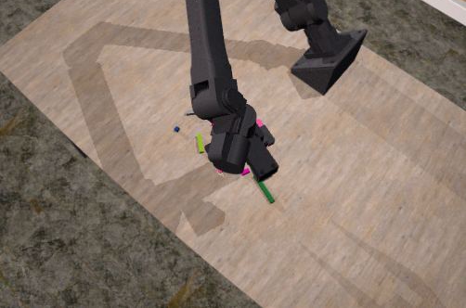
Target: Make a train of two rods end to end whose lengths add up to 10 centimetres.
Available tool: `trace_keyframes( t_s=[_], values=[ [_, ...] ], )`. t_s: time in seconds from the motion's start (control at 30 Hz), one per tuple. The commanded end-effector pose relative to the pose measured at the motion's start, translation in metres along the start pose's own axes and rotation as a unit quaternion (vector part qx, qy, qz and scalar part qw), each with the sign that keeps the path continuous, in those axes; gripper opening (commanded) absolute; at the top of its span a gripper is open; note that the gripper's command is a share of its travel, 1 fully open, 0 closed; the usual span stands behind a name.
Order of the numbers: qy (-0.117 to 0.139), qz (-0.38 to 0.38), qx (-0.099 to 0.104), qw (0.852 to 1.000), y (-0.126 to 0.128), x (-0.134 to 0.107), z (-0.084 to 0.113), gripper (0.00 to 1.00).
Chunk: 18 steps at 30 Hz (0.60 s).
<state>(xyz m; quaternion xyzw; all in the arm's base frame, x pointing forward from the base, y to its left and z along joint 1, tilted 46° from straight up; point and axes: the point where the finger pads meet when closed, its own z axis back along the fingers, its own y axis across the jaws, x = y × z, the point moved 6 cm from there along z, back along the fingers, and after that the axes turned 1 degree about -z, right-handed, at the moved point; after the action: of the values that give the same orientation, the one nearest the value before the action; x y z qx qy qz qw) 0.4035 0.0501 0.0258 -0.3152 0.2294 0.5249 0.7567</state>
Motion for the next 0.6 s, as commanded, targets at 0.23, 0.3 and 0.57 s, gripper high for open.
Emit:
trace_keyframes(
  t_s=[0.23, 0.3, 0.57],
  values=[
    [-0.016, -0.074, -0.017, 0.997, -0.024, -0.0018, 0.0208, 1.0],
    [-0.016, -0.074, -0.017, 0.997, -0.024, -0.0018, 0.0208, 1.0],
    [-0.015, -0.125, -0.013, 0.992, -0.0282, -0.0068, 0.0175, 1.0]
  ],
)
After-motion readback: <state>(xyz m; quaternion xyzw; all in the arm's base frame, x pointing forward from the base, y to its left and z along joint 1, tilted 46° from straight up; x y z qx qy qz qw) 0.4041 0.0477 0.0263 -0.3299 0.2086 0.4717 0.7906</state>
